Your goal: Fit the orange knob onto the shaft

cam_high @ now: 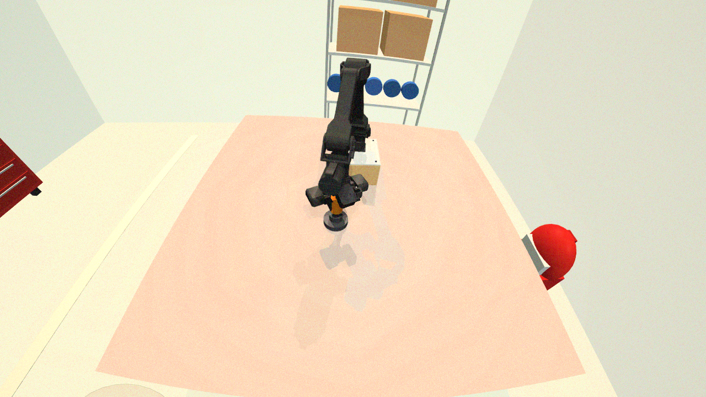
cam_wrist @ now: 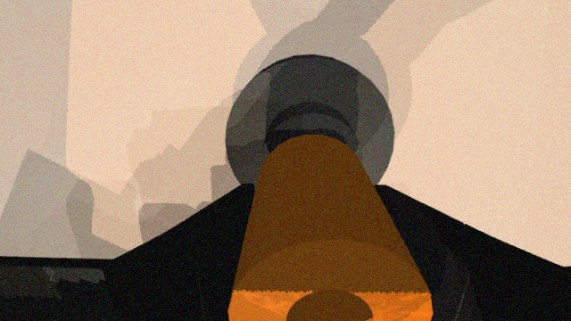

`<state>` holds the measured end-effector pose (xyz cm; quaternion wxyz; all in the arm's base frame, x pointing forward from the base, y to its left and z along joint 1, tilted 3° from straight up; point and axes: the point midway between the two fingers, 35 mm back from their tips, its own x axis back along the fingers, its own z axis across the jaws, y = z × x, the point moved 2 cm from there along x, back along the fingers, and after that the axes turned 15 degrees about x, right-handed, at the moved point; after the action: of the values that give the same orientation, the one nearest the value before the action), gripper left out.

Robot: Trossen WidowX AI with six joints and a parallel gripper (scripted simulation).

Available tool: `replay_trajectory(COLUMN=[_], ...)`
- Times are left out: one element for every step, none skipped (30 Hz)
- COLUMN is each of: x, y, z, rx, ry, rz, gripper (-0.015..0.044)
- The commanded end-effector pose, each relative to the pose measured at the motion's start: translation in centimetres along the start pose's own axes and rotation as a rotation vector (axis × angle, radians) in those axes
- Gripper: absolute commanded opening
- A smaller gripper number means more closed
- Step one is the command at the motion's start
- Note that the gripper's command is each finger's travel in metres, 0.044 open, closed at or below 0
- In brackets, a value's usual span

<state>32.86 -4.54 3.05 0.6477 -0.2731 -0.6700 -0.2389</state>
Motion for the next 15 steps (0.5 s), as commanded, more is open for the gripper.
replay_trajectory(x=[-0.12, -0.14, -0.16, -0.08, -0.08, -0.08, -0.08, -0.12, -0.12, -0.12, -0.12, -0.12, -0.12, -0.12, -0.12], y=[-0.11, -0.09, -0.06, -0.05, -0.03, -0.02, -0.01, 0.01, 0.03, 0.04, 0.04, 0.04, 0.04, 0.04, 0.04], z=[0.04, 0.02, -0.02, -0.04, -0.06, -0.08, -0.10, -0.12, -0.14, -0.16, -0.16, -0.16, -0.16, -0.16, -0.16], rx=[0.004, 0.004, 0.004, 0.004, 0.004, 0.004, 0.004, 0.004, 0.004, 0.004, 0.004, 0.004, 0.004, 0.004, 0.004], ry=[-0.007, -0.007, -0.007, -0.007, -0.007, -0.007, -0.007, -0.007, -0.007, -0.007, -0.007, -0.007, -0.007, -0.007, -0.007], rz=[0.000, 0.000, 0.000, 0.000, 0.000, 0.000, 0.000, 0.000, -0.001, -0.001, -0.001, -0.001, -0.001, -0.001, -0.001], gripper=[0.0000, 0.0000, 0.0000, 0.0000, 0.0000, 0.0000, 0.0000, 0.0000, 0.0000, 0.0000, 0.0000, 0.0000, 0.0000, 0.0000, 0.0000])
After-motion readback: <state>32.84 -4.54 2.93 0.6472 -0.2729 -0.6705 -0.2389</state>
